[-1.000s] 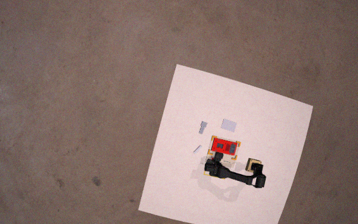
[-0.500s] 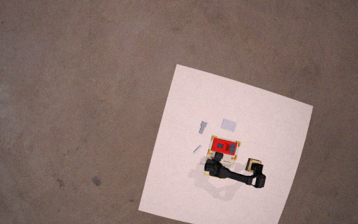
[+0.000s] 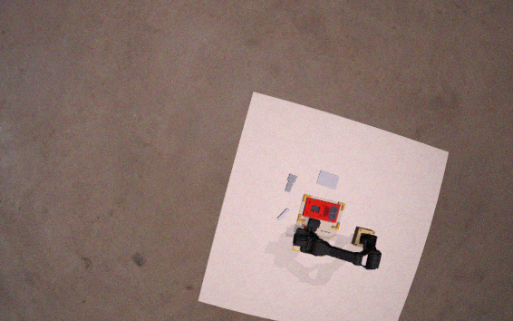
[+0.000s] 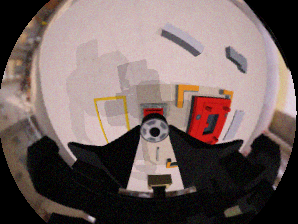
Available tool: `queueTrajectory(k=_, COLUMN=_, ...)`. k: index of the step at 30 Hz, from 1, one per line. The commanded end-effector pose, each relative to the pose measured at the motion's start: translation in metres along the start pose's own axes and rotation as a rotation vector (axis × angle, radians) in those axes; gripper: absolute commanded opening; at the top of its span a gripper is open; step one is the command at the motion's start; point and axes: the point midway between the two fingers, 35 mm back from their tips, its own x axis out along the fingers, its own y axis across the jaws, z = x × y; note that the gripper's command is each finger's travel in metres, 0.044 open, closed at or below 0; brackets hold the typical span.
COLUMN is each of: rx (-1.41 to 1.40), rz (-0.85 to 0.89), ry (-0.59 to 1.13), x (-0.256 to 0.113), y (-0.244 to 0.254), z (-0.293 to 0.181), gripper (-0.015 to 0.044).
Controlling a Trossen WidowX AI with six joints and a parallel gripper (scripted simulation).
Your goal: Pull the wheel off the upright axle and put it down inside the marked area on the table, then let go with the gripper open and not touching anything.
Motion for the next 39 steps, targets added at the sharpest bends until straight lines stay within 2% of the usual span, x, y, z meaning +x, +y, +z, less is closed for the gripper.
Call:
queueTrajectory(k=1, rx=0.000, rz=0.000, ry=-0.006, x=-0.006, y=0.000, z=0.000, gripper=0.0000)
queueTrajectory(k=39, rx=-0.001, rz=-0.001, ry=-0.006, x=-0.018, y=0.000, z=0.000, gripper=0.0000)
